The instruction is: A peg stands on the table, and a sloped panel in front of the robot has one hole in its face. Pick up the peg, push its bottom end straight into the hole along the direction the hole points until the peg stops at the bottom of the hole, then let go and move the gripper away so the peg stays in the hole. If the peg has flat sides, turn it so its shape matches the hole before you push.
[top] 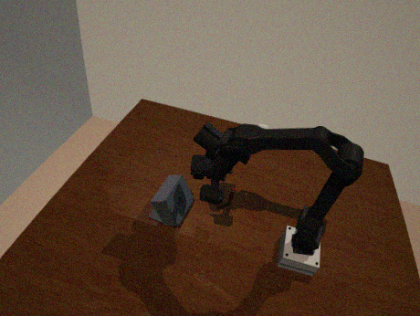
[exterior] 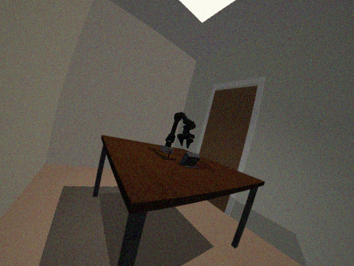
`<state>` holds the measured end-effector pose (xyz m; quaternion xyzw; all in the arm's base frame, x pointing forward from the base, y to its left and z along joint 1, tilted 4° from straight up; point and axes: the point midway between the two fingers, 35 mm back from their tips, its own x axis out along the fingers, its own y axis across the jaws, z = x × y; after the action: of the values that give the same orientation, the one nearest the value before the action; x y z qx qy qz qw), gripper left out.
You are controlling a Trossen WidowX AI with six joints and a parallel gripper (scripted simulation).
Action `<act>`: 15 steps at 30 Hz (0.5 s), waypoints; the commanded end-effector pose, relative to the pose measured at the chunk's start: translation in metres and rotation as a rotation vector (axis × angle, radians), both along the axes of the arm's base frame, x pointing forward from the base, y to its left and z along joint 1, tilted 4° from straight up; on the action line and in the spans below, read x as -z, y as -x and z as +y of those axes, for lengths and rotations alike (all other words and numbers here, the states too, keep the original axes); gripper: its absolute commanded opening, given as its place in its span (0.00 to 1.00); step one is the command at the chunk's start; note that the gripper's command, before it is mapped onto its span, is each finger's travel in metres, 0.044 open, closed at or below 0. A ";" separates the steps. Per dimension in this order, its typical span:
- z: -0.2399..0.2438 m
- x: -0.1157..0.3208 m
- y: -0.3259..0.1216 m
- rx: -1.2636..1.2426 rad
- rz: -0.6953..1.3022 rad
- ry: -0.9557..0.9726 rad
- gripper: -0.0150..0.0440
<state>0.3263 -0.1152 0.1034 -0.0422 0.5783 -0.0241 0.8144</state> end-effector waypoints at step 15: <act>-0.049 0.028 0.052 0.333 0.181 -0.142 1.00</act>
<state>0.2824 -0.1582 0.0812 0.0844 0.6370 -0.1028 0.7593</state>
